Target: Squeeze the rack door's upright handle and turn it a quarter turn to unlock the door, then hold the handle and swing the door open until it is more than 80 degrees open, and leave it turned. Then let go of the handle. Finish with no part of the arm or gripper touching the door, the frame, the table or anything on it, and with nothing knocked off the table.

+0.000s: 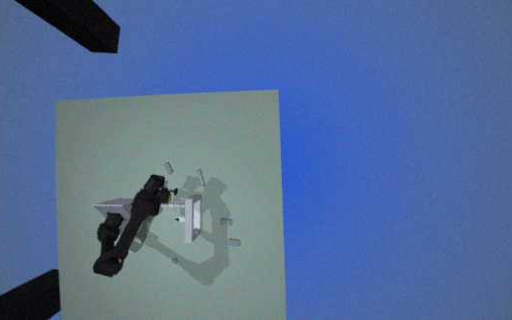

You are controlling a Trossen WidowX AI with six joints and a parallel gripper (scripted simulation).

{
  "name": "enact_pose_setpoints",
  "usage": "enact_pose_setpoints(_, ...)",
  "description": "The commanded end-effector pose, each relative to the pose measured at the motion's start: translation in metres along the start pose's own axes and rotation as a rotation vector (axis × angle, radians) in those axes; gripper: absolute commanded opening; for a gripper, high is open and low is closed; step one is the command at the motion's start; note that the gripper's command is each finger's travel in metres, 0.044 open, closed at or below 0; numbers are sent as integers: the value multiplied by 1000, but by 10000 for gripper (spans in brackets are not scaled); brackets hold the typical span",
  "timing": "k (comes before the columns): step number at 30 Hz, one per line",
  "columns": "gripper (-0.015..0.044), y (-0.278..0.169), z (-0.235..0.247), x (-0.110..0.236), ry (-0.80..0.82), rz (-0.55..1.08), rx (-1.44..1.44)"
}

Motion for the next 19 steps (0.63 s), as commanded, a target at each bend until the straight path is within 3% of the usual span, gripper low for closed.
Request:
enact_pose_setpoints(1, 295, 0, 2, 9, 7, 2, -6)
enact_pose_setpoints(19, 295, 0, 2, 41, 8, 3, -4)
Point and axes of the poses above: the point midway between the two fingers, 35 mm back from their tips, its own x axis back along the fingers, its own z axis across the jaws, y = z × x, the point moved 1 cm from there along x, back along the fingers, and after that the axes turned 7 degrees about -x, right-handed, at the moved point
